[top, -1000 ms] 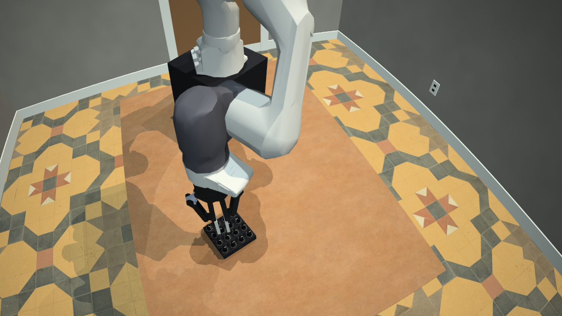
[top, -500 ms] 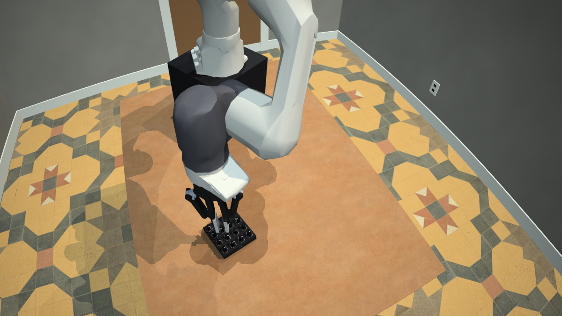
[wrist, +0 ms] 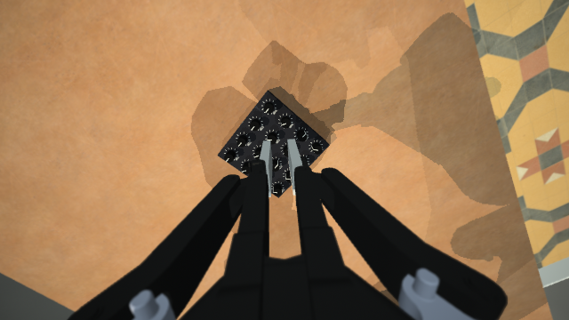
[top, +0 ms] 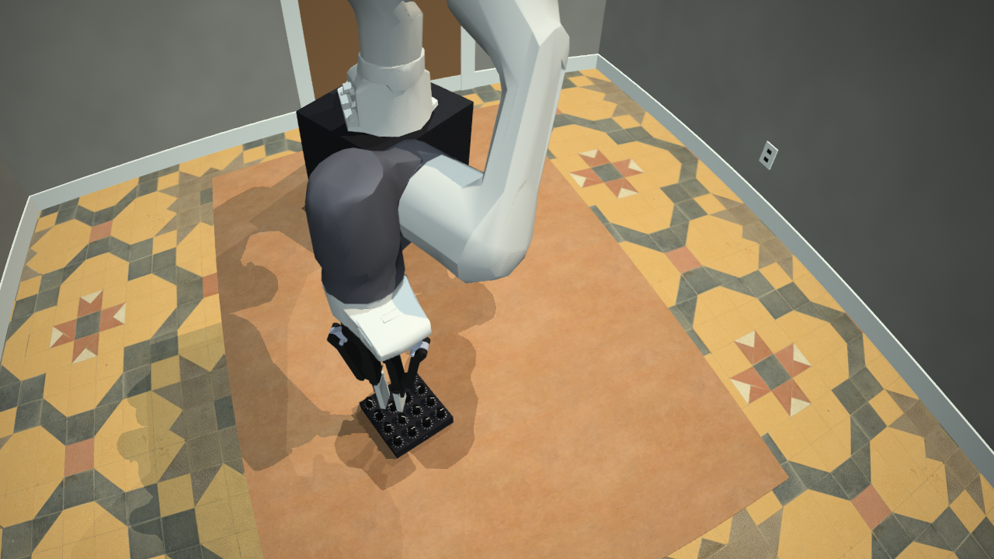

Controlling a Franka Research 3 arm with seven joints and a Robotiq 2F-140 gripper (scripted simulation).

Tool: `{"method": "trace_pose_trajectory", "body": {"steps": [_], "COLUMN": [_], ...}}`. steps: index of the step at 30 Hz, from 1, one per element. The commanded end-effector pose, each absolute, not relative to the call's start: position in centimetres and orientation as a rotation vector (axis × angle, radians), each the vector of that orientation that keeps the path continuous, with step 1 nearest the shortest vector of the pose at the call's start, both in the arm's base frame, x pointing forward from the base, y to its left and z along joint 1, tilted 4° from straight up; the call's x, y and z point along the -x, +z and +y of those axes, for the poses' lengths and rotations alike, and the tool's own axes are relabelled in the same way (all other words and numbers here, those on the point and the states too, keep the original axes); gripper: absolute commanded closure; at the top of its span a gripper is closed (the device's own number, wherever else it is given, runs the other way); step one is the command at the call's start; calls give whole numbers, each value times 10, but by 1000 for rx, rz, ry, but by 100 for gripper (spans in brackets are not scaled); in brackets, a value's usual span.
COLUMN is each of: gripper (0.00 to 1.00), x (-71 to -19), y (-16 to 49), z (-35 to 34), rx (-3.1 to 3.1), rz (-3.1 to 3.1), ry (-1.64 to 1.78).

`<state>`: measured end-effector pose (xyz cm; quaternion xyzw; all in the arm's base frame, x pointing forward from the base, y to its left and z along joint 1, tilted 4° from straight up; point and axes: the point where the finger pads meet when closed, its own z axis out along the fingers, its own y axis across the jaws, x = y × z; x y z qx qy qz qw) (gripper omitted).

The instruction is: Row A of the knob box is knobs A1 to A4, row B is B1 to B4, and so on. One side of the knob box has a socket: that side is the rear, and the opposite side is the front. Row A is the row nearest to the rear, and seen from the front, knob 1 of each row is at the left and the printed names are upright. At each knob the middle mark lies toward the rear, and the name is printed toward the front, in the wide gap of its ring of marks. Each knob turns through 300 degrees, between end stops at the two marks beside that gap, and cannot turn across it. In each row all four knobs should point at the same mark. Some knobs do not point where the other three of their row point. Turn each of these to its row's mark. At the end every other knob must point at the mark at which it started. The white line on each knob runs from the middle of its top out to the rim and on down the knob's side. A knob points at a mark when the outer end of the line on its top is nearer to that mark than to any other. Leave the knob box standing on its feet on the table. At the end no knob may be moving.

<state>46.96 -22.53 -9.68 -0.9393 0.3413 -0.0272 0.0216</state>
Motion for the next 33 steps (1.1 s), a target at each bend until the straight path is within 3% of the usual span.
{"method": "trace_pose_trajectory", "body": {"steps": [1,33], "gripper": [88,88], "x": [-469,-472], "y": [-97,-90], "z": [-223,-223], "rx": [2818,2442], "rz": [1279,1883], "ry": [-54,-46]}}
